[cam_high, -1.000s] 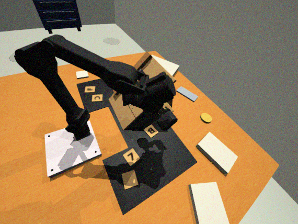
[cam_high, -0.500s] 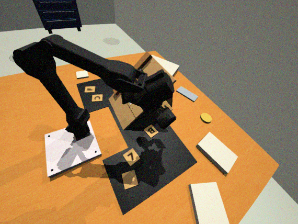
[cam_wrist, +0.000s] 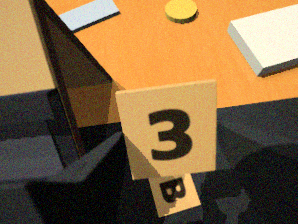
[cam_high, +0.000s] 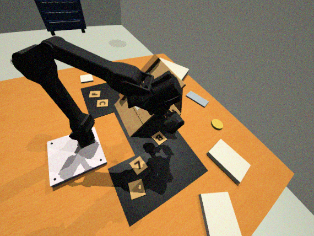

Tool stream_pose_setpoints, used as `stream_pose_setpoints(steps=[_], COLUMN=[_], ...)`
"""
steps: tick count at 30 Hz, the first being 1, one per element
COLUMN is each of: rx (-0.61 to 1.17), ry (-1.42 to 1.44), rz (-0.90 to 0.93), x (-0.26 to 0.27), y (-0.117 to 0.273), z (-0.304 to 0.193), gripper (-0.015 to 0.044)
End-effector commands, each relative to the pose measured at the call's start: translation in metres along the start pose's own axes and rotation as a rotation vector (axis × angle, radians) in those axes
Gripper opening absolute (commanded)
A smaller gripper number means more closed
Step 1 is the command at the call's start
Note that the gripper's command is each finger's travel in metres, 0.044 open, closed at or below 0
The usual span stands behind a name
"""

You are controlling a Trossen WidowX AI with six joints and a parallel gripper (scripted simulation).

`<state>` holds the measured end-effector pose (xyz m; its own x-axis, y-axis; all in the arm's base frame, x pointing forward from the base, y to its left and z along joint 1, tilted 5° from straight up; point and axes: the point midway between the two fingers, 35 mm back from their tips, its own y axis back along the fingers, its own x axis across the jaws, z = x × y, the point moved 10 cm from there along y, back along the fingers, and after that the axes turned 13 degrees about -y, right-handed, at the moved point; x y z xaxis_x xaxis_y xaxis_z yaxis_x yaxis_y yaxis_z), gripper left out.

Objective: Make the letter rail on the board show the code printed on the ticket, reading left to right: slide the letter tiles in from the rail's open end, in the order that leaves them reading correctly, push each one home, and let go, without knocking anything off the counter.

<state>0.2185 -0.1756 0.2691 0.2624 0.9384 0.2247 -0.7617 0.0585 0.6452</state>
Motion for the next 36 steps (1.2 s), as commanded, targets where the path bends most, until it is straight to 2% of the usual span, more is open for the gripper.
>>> stream_pose_setpoints(steps=[1, 36], rx=[0.0, 0.0], ry=[-0.003, -0.004], rz=[-0.005, -0.004], x=[0.002, 0.019], y=[0.0, 0.0], z=[-0.001, -0.004], gripper=[0.0, 0.0])
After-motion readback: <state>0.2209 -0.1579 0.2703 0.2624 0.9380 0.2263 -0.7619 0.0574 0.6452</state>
